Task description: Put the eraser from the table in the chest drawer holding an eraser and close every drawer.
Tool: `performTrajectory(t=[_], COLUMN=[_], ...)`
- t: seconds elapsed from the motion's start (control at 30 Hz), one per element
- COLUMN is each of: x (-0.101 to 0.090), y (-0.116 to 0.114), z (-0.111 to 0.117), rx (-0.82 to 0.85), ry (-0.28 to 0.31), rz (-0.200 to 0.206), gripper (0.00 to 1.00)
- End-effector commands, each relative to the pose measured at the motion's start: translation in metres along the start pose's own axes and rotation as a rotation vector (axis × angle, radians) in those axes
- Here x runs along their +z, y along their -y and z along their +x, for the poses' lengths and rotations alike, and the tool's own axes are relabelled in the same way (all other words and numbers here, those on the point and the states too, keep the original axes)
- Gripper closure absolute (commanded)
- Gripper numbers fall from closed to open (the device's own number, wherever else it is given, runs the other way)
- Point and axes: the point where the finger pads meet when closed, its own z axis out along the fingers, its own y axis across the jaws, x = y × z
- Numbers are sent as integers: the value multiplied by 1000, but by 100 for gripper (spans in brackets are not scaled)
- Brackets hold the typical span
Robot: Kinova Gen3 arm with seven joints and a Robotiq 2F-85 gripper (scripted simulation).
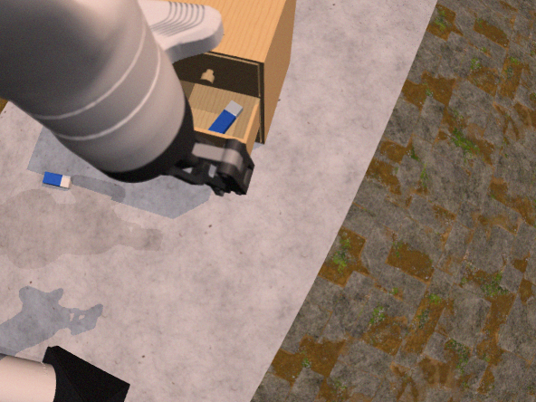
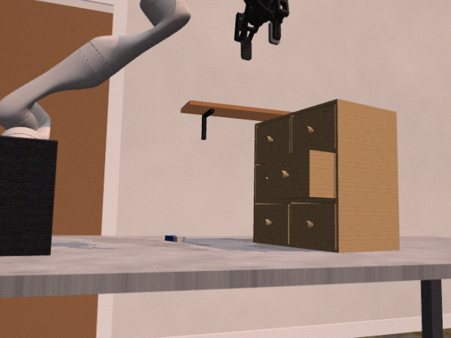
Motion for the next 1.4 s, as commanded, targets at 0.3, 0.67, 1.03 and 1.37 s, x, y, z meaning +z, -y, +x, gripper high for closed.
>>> performTrajectory(t=[0.3, 0.67, 1.03, 1.37], x=[-4, -4, -4, 0], y=[1, 1, 1, 5], z=[-3, -3, -3, -4], rx=[13, 13, 13, 0], ry=[2, 2, 2, 2], rz=[-1, -1, -1, 4], gripper=[0, 0, 0, 0])
